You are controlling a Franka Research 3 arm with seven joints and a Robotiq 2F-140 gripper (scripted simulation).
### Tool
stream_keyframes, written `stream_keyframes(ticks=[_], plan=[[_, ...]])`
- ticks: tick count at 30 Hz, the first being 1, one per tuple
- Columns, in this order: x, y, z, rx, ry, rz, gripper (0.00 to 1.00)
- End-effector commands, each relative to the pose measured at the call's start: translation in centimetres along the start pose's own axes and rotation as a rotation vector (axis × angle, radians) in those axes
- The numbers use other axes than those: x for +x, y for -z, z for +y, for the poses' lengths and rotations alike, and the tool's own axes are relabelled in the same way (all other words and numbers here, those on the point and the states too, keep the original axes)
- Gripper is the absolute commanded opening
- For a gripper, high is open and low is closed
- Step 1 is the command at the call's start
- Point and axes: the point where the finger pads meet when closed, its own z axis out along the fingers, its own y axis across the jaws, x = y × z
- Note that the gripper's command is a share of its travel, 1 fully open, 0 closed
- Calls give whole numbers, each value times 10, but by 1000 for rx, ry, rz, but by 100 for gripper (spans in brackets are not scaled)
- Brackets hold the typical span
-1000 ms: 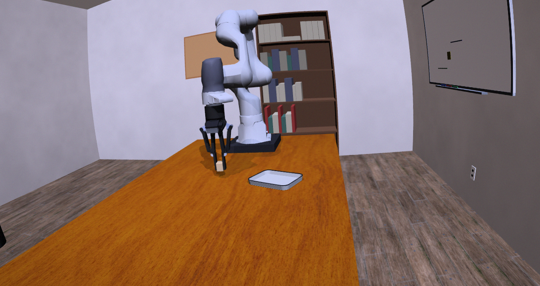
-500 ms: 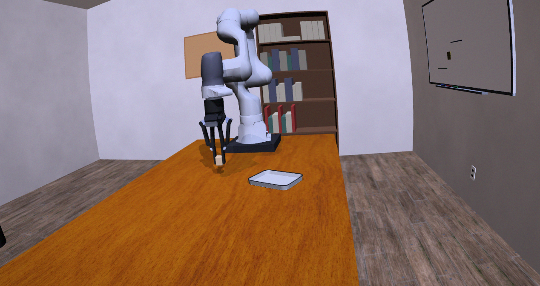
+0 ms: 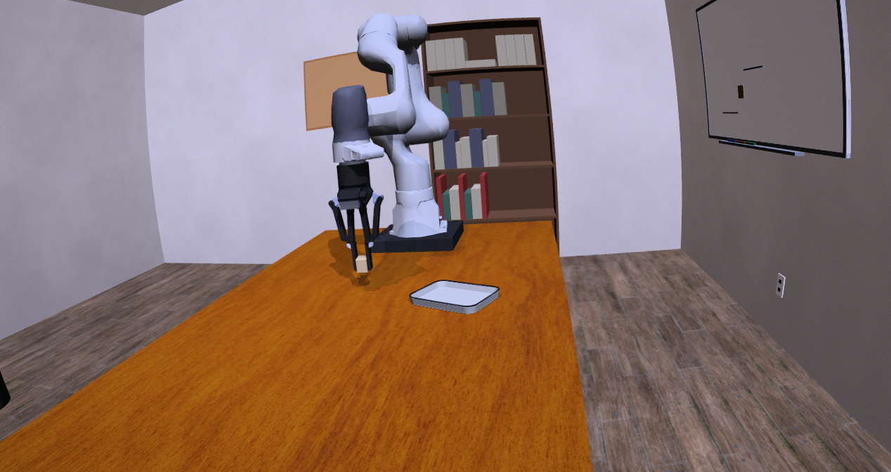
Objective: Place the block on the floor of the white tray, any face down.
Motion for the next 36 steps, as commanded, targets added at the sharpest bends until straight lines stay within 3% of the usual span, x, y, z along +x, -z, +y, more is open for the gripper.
stream_keyframes(ticks=[1, 2, 3, 9, 11, 12, 36], plan=[[1, 1, -4, 0, 1, -1, 10], [7, 1, -22, 1, 1, -1, 10], [20, 1, -59, 1, 1, -1, 10], [63, 3, -168, 0, 1, -1, 10], [63, 3, -168, 0, 1, -1, 10], [79, 1, -211, 0, 1, -1, 10], [79, 1, -211, 0, 1, -1, 10]])
